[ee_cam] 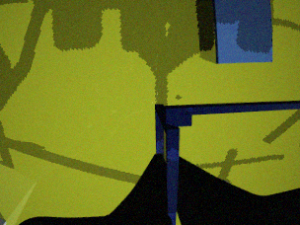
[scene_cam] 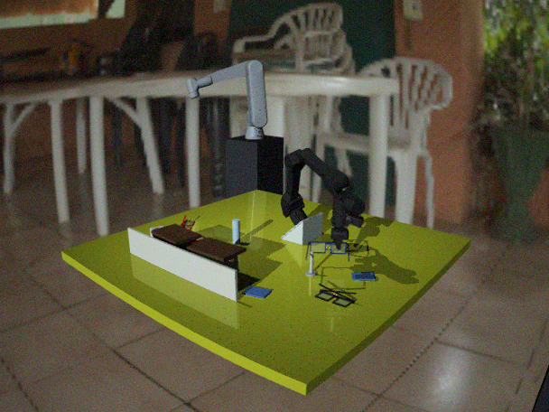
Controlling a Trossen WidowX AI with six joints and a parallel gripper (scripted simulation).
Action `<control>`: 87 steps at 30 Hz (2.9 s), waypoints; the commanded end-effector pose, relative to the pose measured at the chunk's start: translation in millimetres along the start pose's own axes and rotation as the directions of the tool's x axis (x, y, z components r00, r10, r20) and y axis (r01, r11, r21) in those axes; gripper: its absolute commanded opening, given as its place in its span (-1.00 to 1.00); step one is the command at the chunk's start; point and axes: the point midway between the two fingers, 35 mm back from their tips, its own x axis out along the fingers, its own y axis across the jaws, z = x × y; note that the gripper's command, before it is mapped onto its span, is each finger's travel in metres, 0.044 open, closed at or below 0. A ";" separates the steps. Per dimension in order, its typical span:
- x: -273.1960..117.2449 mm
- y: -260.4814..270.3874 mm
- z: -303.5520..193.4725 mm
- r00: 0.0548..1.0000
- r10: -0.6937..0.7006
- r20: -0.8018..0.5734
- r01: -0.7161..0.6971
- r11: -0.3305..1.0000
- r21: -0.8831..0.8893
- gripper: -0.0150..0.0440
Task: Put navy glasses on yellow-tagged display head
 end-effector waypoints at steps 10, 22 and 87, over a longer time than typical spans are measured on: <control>-49.0 0.0 -4.7 1.000 -0.007 0.007 0.007 1.000 0.001 -0.49; -83.1 -8.0 -55.5 0.993 -0.045 0.106 0.047 0.999 -0.016 -0.49; -153.5 125.9 -362.7 0.817 -0.501 0.285 0.505 0.861 0.067 -0.49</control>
